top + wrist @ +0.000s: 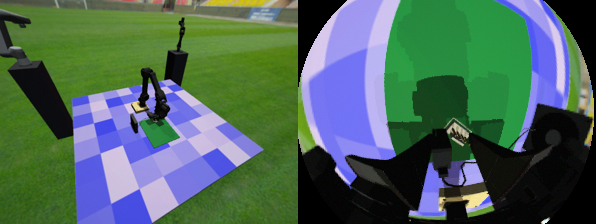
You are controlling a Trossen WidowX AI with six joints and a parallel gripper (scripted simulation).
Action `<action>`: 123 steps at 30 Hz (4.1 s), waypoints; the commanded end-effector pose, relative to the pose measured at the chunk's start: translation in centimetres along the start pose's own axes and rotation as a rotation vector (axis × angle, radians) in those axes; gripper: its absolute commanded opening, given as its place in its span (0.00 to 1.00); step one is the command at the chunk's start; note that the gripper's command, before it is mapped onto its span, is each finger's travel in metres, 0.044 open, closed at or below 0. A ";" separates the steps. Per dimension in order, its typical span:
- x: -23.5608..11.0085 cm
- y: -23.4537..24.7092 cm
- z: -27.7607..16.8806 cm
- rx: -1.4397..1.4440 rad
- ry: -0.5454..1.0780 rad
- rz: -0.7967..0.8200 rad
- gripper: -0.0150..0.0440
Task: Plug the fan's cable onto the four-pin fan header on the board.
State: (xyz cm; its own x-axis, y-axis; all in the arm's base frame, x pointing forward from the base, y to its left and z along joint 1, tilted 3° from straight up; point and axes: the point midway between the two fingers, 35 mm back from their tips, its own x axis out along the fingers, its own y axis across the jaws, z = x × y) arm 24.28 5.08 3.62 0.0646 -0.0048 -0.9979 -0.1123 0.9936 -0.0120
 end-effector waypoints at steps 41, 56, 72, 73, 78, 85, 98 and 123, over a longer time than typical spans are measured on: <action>-3.5 1.1 -1.4 -0.334 -0.001 0.059 1.00; -1.0 1.3 -1.4 -0.334 -0.001 0.059 1.00; -0.1 1.3 -1.5 -0.335 -0.003 0.056 0.82; -0.1 1.3 -1.5 -0.335 -0.003 0.056 0.78; -0.1 1.3 -1.5 -0.335 -0.003 0.056 0.56; -0.1 1.3 -1.5 -0.335 -0.003 0.056 0.41; -0.1 1.3 -1.5 -0.335 -0.003 0.056 0.26; -0.1 1.3 -1.5 -0.335 -0.003 0.056 0.25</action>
State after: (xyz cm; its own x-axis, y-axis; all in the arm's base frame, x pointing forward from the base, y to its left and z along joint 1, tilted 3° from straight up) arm 23.51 4.59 3.52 0.0840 -0.0128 -0.9964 -0.4141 0.9091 -0.0466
